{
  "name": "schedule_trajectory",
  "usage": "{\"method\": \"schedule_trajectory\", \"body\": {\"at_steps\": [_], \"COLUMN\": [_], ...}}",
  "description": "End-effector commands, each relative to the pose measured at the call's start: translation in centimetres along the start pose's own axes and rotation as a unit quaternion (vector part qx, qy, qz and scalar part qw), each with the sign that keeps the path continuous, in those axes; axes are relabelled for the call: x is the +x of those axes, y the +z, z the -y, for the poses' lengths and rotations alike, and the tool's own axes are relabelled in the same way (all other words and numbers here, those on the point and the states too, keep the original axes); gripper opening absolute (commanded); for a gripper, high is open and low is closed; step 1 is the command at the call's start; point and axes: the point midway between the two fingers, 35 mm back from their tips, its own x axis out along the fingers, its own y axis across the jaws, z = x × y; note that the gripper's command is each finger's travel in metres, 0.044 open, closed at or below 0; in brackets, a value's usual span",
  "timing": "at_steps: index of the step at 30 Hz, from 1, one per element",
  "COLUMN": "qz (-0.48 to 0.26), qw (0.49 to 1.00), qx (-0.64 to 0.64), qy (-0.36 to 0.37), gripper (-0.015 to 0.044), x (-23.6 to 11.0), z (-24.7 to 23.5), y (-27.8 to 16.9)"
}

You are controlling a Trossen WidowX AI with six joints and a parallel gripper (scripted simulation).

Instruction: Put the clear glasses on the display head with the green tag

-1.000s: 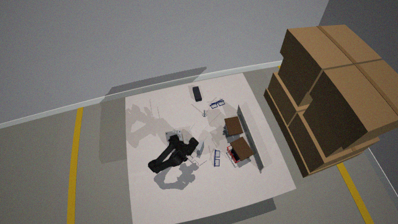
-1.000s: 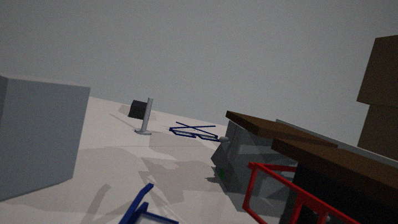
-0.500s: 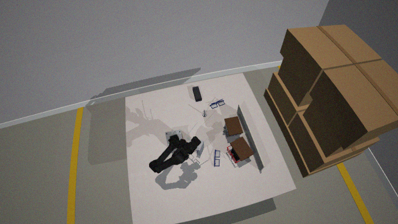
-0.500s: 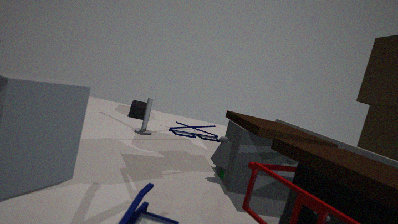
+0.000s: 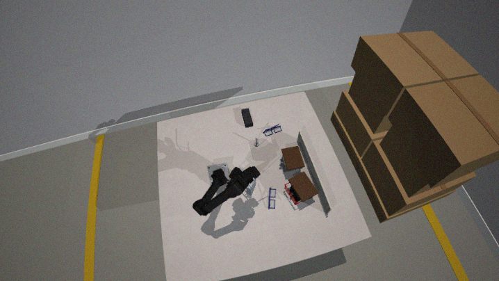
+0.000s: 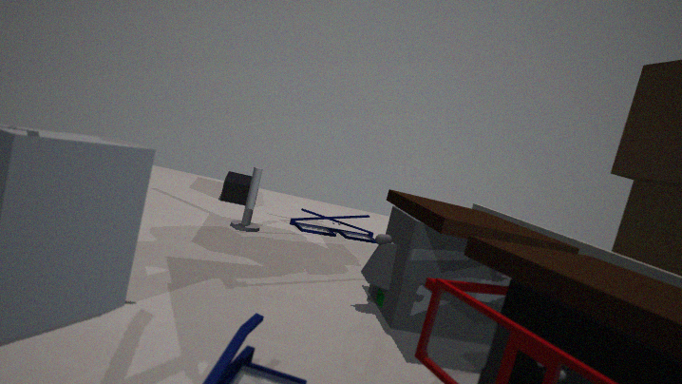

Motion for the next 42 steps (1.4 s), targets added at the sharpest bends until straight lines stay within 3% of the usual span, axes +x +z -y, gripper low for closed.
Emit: {"method": "schedule_trajectory", "body": {"at_steps": [1,42], "qz": [-0.005,-0.106], "qw": [0.999,0.954], "qx": [0.023,0.178], "qy": [0.021,0.216], "gripper": [0.0000,0.0000], "x": [0.8,11.8], "z": [1.1,5.9], "y": [0.1,5.4]}}
